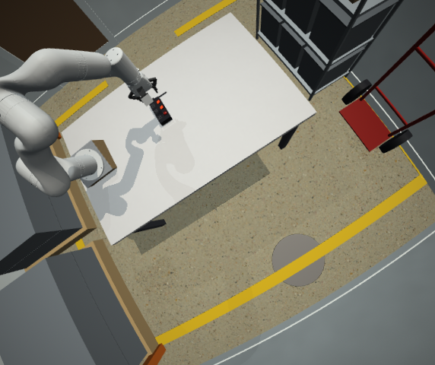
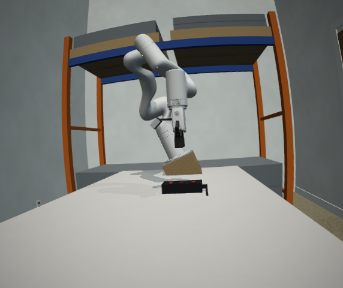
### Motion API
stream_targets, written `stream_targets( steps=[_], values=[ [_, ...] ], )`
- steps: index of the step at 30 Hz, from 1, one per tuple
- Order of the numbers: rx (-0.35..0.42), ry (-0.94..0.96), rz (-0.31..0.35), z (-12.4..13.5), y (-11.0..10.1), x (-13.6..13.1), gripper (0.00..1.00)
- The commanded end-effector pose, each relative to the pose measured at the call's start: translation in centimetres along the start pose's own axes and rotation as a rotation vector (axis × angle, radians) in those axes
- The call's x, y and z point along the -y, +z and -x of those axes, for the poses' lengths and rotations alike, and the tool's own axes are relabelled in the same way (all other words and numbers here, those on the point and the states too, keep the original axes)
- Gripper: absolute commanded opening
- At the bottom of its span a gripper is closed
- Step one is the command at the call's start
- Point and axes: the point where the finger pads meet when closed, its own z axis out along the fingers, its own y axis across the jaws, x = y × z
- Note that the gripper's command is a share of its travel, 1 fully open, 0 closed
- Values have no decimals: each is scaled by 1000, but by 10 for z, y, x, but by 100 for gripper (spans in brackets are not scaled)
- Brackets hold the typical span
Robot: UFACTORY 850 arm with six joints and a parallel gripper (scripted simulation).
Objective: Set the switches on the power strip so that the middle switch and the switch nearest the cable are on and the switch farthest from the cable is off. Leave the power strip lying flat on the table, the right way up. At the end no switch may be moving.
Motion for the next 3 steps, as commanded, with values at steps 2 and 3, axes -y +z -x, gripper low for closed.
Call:
stream_targets(
  steps=[2,3],
  values=[
    [1,0,-2,0,-1,1,100],
    [1,0,-2,0,-1,1,100]
  ],
)
